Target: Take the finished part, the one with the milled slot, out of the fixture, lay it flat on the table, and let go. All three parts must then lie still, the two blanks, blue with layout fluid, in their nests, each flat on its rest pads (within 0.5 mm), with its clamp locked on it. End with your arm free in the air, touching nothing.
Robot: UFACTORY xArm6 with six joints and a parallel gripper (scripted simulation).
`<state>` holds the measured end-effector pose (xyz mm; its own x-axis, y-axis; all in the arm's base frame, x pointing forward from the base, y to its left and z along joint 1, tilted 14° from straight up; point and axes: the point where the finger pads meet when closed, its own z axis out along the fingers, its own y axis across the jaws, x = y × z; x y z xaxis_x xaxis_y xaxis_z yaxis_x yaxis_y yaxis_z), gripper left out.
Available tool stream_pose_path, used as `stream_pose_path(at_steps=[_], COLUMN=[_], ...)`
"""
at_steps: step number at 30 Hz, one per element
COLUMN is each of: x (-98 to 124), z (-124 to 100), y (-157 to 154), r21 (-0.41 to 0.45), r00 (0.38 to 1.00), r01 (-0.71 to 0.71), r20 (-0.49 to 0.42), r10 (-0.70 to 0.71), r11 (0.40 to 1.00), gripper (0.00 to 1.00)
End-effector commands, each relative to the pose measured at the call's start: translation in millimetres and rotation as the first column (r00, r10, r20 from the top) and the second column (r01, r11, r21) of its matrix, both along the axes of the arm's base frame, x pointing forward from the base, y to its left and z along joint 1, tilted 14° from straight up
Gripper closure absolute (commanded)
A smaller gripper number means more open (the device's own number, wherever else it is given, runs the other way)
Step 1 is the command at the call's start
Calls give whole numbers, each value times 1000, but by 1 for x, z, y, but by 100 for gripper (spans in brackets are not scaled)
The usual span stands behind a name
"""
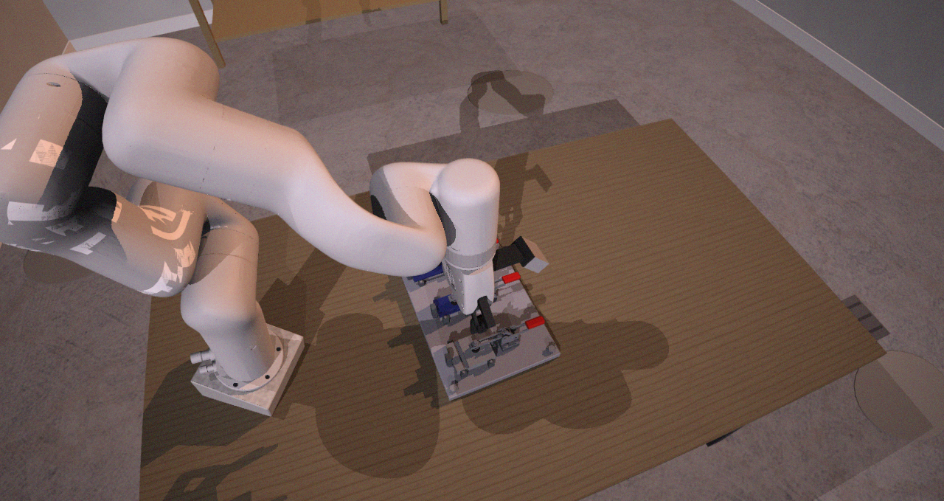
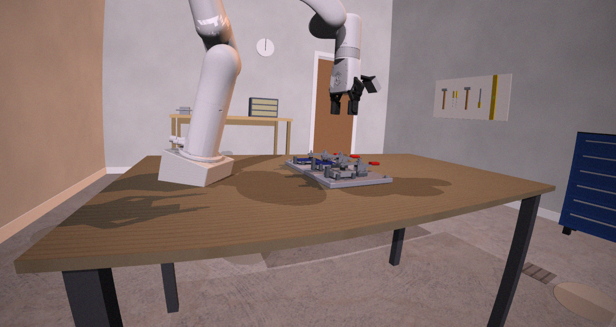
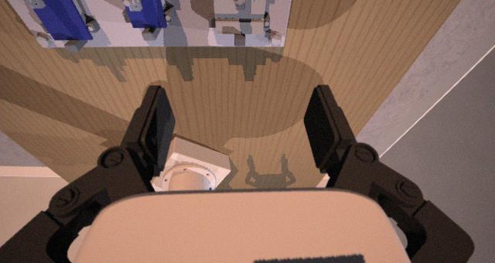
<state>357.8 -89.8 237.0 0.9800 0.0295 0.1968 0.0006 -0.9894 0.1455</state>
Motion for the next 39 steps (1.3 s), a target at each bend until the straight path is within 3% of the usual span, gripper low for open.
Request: stream_pose_path(at_steps=[1,15,16,39], x=[1,1,1,1], z=[2,2,2,2], y=[0,0,0,0], r21=[-1,-1,-1,-1], r00=[1000,1000,1000,1000], r01=[0,0,0,0], r20=[4,4,4,4], r10=[0,0,0,0], r11=[1000,1000,1000,1000], gripper=[0,0,53,53])
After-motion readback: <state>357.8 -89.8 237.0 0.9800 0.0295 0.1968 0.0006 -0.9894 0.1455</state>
